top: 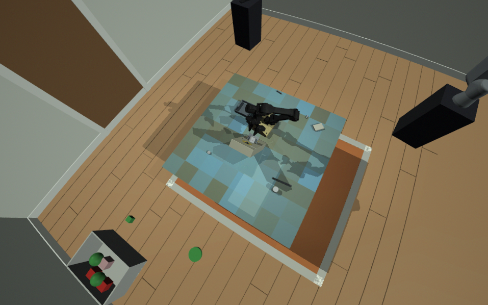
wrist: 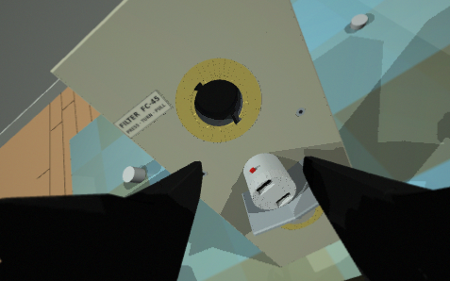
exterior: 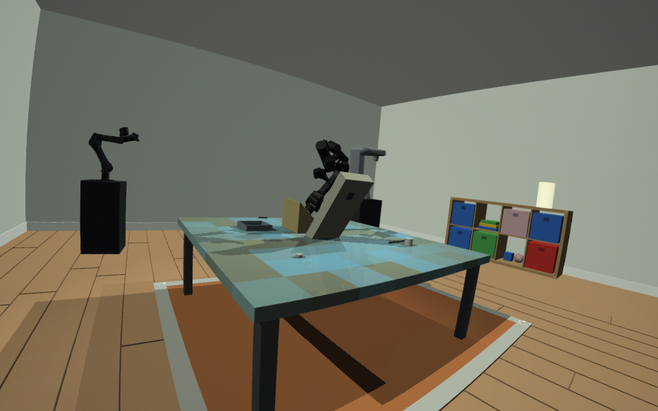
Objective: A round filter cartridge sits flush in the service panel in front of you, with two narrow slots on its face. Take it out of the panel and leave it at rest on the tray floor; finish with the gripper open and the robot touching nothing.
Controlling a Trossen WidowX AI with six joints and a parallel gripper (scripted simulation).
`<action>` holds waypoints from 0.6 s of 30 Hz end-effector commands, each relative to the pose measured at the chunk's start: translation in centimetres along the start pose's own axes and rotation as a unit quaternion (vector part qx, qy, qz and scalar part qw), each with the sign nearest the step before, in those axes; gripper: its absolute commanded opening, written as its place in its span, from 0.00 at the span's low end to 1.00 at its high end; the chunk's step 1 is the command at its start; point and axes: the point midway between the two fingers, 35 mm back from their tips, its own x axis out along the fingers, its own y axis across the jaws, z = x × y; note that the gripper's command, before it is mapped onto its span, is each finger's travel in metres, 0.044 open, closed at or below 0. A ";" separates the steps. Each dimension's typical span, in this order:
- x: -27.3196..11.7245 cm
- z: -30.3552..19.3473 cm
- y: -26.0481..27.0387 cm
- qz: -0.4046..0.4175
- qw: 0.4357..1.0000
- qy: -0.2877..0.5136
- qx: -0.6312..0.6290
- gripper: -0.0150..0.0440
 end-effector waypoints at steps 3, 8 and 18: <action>2.3 -4.4 -1.9 -0.019 0.958 0.094 -0.271 0.77; 2.3 -4.4 -1.9 -0.019 0.958 0.094 -0.271 0.77; 3.5 -4.5 -2.1 -0.020 0.958 0.094 -0.271 0.77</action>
